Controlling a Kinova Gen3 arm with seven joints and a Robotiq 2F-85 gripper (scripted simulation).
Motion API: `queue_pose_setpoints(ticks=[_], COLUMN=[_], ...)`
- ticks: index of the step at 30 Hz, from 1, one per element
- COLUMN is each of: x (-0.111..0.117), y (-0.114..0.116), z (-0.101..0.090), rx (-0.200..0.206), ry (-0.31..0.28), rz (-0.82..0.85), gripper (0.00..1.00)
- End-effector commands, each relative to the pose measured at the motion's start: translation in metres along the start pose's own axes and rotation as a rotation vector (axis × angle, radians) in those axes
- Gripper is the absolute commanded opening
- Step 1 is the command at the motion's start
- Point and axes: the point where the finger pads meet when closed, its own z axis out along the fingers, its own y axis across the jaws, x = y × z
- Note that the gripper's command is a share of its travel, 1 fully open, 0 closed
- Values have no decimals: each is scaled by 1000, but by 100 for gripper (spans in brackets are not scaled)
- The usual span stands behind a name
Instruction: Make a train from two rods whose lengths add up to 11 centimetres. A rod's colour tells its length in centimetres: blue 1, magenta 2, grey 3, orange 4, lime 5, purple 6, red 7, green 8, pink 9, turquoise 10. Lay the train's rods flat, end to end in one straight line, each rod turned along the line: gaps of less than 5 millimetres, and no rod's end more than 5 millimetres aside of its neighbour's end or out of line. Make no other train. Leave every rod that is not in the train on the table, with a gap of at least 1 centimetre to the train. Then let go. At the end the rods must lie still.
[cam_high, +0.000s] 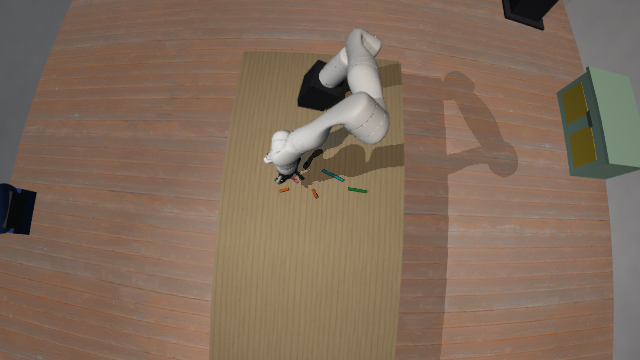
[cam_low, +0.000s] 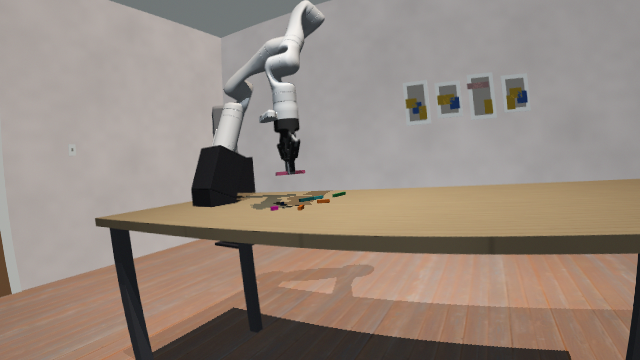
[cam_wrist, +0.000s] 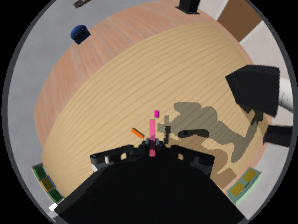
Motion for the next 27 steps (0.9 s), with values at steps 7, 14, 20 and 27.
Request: queue_pose_setpoints(ticks=[7, 14, 20, 27], x=[-1, -1, -1, 1], y=[3, 3, 3, 4], z=[-1, -1, -1, -2], rx=[-8, -8, -8, -8], ry=[-2, -2, -2, -2], rz=[3, 3, 2, -12], gripper=[5, 5, 5, 5])
